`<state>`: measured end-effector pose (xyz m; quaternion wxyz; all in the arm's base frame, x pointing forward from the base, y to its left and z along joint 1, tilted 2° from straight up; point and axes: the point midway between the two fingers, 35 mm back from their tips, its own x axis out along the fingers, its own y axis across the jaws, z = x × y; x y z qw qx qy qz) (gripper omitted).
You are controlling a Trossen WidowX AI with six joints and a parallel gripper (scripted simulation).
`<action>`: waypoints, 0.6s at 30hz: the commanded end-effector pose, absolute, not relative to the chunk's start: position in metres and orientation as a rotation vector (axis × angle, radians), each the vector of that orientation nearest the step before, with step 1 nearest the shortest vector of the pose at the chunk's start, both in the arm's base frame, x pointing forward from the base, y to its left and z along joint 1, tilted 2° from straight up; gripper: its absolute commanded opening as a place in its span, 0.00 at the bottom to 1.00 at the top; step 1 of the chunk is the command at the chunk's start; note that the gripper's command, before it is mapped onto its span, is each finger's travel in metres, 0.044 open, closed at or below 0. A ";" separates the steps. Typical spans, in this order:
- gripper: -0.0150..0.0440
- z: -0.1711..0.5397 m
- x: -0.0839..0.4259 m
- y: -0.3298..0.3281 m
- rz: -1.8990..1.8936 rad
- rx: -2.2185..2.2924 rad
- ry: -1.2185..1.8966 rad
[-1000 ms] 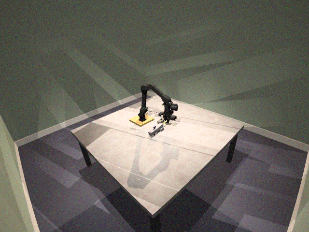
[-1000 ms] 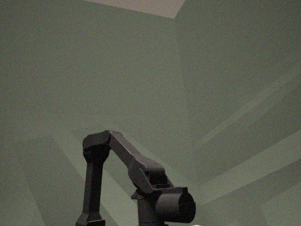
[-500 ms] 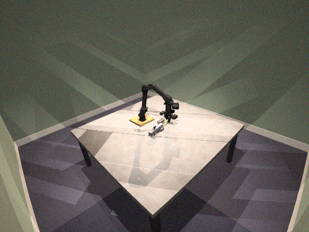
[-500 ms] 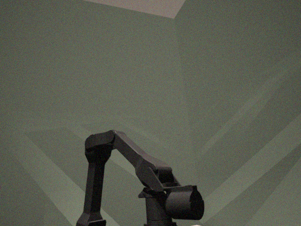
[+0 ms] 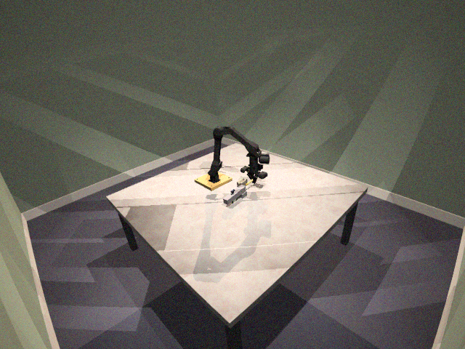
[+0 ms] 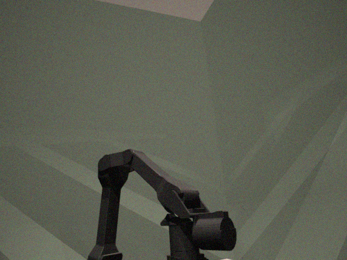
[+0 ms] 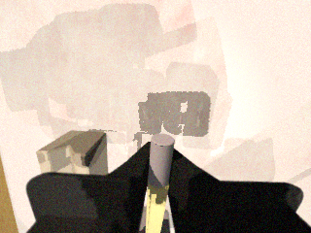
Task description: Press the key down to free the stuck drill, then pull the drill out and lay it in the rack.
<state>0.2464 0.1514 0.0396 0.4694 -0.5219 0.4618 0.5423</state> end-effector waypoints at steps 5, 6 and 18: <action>0.25 0.044 0.246 0.151 1.329 -1.277 1.125; 0.25 0.044 0.246 0.150 1.329 -1.277 1.125; 0.25 0.048 0.246 0.149 1.329 -1.277 1.125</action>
